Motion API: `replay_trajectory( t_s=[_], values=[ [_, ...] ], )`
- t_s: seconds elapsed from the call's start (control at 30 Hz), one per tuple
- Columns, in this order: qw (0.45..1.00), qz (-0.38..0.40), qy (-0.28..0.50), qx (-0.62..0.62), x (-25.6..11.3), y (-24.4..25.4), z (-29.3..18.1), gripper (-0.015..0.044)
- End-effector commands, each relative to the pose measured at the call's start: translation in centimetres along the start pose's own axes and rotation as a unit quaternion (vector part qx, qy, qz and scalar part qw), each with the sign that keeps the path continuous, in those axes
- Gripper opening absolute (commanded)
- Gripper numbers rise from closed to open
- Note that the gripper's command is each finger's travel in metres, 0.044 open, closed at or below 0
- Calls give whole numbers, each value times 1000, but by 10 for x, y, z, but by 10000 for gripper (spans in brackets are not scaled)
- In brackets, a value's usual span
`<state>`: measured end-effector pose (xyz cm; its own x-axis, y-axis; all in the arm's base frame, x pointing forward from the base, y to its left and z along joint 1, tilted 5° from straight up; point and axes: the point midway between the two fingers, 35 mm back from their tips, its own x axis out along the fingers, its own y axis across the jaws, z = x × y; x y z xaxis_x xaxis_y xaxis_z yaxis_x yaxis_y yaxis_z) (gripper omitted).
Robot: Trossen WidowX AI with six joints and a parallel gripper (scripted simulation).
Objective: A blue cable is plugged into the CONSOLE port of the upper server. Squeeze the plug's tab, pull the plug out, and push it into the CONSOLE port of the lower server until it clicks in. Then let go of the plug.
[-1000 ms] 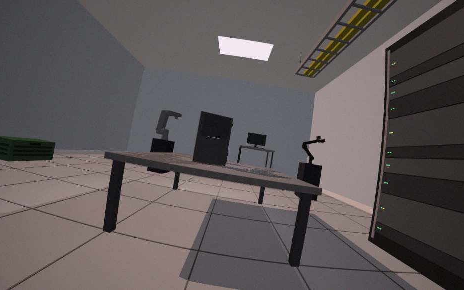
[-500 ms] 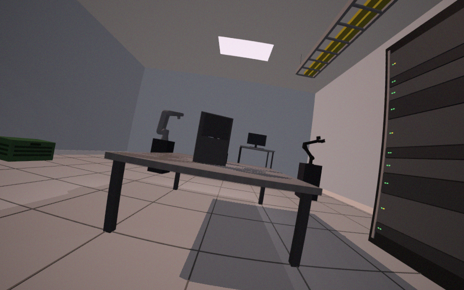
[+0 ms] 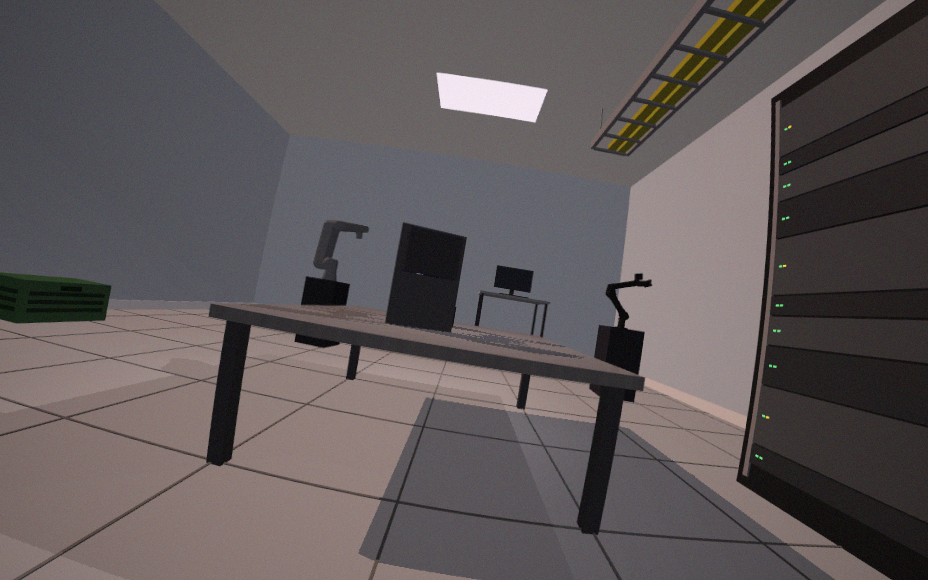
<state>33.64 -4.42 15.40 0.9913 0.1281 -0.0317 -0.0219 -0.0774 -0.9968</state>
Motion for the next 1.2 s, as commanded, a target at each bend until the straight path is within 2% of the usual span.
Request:
replay_trajectory(
  t_s=[0.0,1.17],
  values=[
    [1000,-4,4,-1,1,-2,2,0],
    [1000,-6,9,1,16,-5,10,0]
  ],
)
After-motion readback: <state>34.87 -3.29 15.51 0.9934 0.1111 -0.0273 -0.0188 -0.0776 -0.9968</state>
